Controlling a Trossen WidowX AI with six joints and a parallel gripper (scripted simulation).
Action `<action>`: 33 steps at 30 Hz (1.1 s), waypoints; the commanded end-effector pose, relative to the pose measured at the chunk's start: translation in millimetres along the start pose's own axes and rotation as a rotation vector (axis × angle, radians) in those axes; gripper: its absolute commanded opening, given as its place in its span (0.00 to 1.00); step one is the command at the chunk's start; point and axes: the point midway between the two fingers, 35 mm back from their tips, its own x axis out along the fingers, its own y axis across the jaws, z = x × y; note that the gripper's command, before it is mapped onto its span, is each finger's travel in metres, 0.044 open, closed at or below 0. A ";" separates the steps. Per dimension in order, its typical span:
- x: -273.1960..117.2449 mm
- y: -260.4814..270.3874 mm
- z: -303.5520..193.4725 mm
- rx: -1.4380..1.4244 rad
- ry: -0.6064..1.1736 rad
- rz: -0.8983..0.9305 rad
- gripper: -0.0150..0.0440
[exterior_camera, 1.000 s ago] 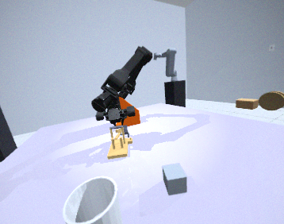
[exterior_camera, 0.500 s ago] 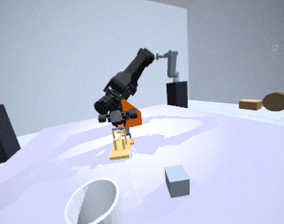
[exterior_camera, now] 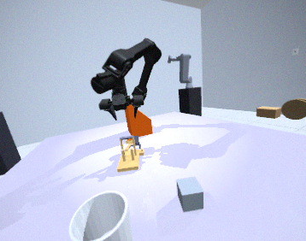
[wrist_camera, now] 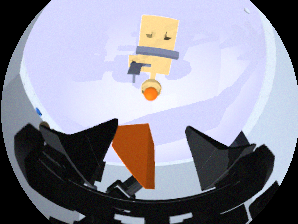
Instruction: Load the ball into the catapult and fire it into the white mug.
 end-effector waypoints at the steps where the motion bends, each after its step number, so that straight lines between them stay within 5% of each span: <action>1: 7.8 -0.9 10.2 0.015 -0.007 -0.010 1.00; 16: -53.4 -27.5 136.3 0.116 -0.495 -0.088 1.00; 33: -178.7 -6.2 248.7 0.126 -1.040 0.054 1.00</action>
